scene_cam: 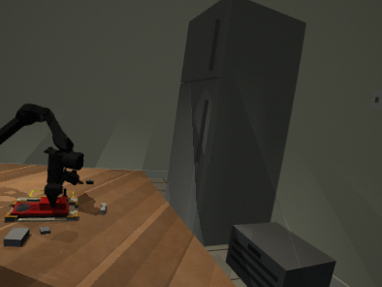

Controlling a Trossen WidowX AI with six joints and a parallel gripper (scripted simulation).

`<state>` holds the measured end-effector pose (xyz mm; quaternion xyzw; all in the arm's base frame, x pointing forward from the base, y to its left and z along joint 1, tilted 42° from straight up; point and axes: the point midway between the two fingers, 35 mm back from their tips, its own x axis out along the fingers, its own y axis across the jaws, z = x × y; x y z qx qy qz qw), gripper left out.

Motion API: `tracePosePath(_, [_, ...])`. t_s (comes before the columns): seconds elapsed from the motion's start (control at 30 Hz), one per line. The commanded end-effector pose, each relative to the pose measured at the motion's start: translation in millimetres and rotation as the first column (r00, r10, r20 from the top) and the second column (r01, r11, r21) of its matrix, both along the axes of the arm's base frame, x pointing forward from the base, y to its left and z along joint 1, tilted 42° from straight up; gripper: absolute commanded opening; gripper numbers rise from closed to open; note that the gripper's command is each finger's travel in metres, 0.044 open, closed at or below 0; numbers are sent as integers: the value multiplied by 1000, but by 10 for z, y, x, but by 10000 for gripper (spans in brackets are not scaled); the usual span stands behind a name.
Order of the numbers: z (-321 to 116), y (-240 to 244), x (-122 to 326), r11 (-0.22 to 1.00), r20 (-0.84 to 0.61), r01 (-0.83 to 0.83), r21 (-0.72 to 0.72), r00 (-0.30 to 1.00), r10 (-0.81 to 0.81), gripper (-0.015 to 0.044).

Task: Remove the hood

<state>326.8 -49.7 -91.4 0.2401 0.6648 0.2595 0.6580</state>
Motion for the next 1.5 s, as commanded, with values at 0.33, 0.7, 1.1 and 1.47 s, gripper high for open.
tracePosePath(0.33, [77,-73,18,1000,6,-5,-5,1000,5,0])
tracePosePath(0.7, [131,-121,18,1000,6,-4,-5,1000,4,0])
tracePosePath(1.1, [296,-273,29,1000,5,-4,-6,1000,4,0])
tracePosePath(1.47, [491,-361,24,1000,-5,5,-1,1000,-5,0])
